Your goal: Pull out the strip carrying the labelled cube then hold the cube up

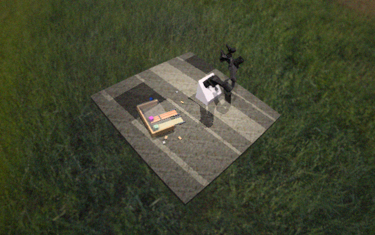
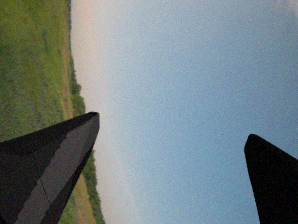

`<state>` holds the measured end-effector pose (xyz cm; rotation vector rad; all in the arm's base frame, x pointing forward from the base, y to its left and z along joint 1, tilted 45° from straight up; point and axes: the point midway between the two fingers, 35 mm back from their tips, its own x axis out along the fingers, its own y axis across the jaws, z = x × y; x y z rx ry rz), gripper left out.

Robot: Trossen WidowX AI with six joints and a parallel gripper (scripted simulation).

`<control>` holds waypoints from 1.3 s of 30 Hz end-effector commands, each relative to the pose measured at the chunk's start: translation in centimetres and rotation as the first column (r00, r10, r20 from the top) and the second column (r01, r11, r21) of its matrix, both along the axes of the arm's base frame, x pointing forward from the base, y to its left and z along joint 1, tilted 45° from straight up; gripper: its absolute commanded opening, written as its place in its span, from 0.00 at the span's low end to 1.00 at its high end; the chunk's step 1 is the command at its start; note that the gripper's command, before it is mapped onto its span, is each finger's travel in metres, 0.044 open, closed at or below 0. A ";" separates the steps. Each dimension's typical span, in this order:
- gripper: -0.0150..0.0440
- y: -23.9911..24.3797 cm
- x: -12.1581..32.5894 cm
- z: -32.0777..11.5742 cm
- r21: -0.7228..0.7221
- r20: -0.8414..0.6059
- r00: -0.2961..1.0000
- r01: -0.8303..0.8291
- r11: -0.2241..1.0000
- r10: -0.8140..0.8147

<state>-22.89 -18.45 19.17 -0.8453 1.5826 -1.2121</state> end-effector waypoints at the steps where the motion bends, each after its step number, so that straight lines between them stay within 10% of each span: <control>1: 0.93 -0.1 0.1 0.0 0.000 0.003 1.000 -0.003 1.000 0.003; 11: 0.93 -6.3 5.6 -2.4 -0.044 0.283 0.937 -0.202 0.979 0.206; 21: 0.93 -12.3 18.4 -6.2 -0.055 0.720 0.603 -0.441 0.896 0.342; 39: 0.93 -5.3 43.8 -13.0 0.184 0.966 0.042 -0.804 0.565 -0.256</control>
